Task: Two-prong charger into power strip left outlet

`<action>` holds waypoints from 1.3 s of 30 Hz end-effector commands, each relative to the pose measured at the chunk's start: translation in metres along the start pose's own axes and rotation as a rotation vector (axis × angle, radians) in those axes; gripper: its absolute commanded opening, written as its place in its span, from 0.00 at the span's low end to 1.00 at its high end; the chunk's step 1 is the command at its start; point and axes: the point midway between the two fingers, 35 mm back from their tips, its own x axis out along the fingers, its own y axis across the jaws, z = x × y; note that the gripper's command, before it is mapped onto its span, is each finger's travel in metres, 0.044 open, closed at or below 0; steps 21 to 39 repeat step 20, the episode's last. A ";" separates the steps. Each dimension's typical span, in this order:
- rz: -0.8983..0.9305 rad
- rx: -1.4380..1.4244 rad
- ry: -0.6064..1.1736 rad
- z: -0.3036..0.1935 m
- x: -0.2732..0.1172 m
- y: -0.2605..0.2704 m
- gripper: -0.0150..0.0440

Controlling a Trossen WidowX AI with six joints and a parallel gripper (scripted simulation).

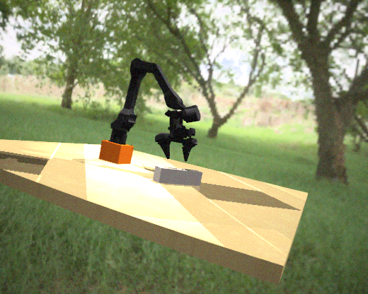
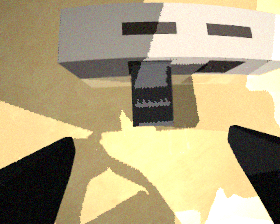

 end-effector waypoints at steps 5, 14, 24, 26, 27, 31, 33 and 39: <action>-0.001 0.022 -0.150 0.006 -0.018 -0.004 1.00; -0.001 0.022 -0.150 0.006 -0.018 -0.004 1.00; -0.001 0.022 -0.150 0.006 -0.018 -0.004 1.00; -0.001 0.022 -0.150 0.006 -0.018 -0.004 1.00; -0.001 0.022 -0.150 0.006 -0.018 -0.004 1.00; -0.001 0.022 -0.150 0.006 -0.018 -0.004 1.00; -0.001 0.022 -0.150 0.006 -0.018 -0.004 1.00; -0.001 0.022 -0.150 0.006 -0.018 -0.004 1.00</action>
